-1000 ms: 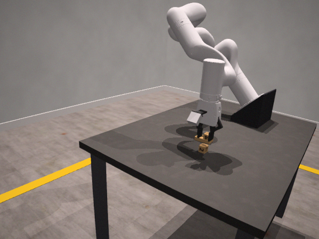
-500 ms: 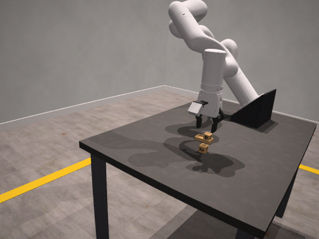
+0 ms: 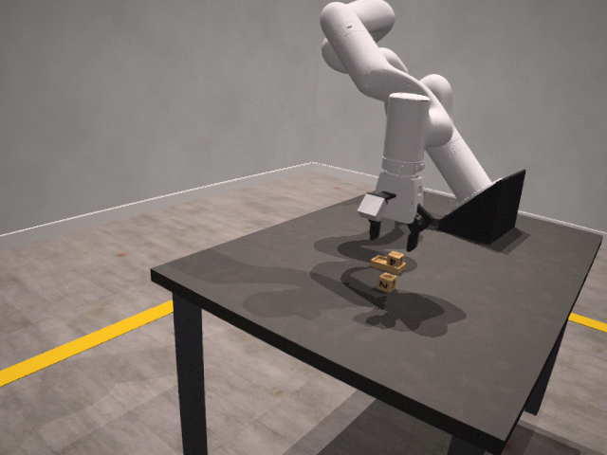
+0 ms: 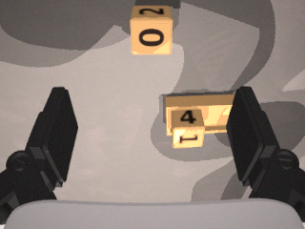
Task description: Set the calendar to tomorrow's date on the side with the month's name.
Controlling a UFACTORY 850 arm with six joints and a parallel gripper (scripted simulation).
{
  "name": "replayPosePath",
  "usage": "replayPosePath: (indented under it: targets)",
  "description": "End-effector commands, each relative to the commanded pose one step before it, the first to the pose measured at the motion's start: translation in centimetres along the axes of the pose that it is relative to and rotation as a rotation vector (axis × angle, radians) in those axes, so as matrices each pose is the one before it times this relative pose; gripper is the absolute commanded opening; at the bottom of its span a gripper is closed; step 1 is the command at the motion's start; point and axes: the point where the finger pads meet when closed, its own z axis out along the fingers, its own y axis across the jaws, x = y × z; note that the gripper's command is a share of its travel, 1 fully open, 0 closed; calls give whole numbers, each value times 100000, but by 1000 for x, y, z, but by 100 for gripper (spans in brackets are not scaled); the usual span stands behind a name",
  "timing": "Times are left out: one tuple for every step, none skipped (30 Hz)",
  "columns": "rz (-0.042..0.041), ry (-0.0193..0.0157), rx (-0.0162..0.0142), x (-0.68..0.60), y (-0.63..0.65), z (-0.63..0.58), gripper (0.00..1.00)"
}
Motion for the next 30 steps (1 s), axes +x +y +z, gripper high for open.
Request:
replayPosePath:
  targets:
    - [62, 168, 57, 73, -5, -96, 100]
    - [0, 0, 0, 0, 0, 0, 100]
    - [4, 4, -4, 70, -1, -9, 100]
    - [23, 20, -23, 393, -2, -48, 100]
    - [44, 32, -37, 799, 1, -99, 100]
    - [54, 24, -29, 1094, 13, -138, 100]
    - [50, 0, 1, 1177, 30, -151, 100]
    - [36, -22, 31, 1034, 40, -137, 100]
    - [20, -28, 40, 721, 36, -97, 100]
    - [8, -17, 25, 345, 20, -47, 100]
    - [0, 0, 0, 0, 0, 0, 100]
    - [0, 0, 0, 0, 0, 0, 100]
    - [1, -3, 5, 61, 4, -8, 100]
    - [0, 0, 0, 0, 0, 4, 100]
    - [0, 0, -1, 0, 0, 27, 100]
    - [0, -1, -1, 1, 0, 68, 100]
    - [0, -2, -2, 1, 0, 120, 100]
    - [-1, -3, -3, 1, -1, 179, 100]
    - [0, -2, -2, 2, -1, 239, 100]
    - [0, 0, 0, 2, -1, 296, 100]
    - [0, 0, 0, 3, -1, 350, 100]
    - [0, 0, 0, 3, -1, 395, 100]
    - [0, 0, 0, 3, -1, 431, 100]
    - [0, 0, 0, 3, -1, 454, 100]
    - [0, 0, 0, 4, -1, 466, 100]
    - [0, 0, 0, 4, -1, 464, 100]
    - [0, 0, 0, 4, -1, 450, 100]
    - [0, 0, 0, 0, 0, 0, 100]
    - [0, 0, 0, 0, 0, 0, 100]
    - [0, 0, 0, 4, -1, 424, 100]
